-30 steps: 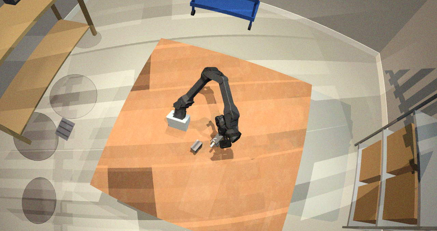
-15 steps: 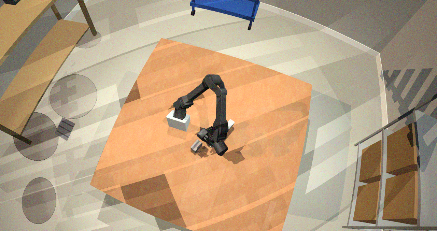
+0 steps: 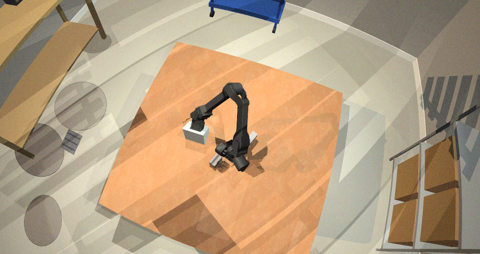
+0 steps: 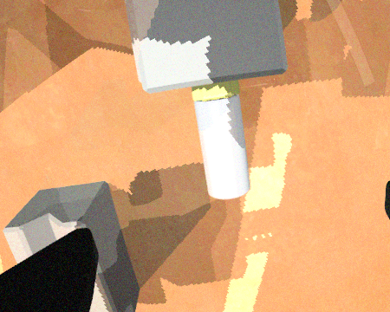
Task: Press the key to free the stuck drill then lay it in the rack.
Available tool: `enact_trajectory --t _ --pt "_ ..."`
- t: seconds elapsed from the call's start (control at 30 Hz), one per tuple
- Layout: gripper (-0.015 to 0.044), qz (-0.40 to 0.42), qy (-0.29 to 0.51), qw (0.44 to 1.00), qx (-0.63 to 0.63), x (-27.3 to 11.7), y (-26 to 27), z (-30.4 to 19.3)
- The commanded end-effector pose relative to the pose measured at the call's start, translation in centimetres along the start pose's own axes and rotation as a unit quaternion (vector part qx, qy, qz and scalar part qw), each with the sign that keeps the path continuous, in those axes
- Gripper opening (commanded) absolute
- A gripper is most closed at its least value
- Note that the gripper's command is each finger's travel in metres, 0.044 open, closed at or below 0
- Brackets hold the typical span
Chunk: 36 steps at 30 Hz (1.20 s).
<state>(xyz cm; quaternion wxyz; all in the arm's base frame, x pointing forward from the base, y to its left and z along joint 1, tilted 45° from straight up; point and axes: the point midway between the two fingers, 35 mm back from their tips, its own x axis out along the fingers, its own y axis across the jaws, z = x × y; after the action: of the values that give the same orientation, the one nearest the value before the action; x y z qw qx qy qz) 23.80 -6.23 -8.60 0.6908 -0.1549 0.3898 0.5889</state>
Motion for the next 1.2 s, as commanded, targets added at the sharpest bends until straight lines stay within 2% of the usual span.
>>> enact_trajectory --t 0.0,1.17 --pt "0.0440 0.003 0.001 1.000 0.001 0.5 0.2 0.0" --pt "0.0440 0.004 0.000 1.000 0.001 5.1 0.3 1.4"
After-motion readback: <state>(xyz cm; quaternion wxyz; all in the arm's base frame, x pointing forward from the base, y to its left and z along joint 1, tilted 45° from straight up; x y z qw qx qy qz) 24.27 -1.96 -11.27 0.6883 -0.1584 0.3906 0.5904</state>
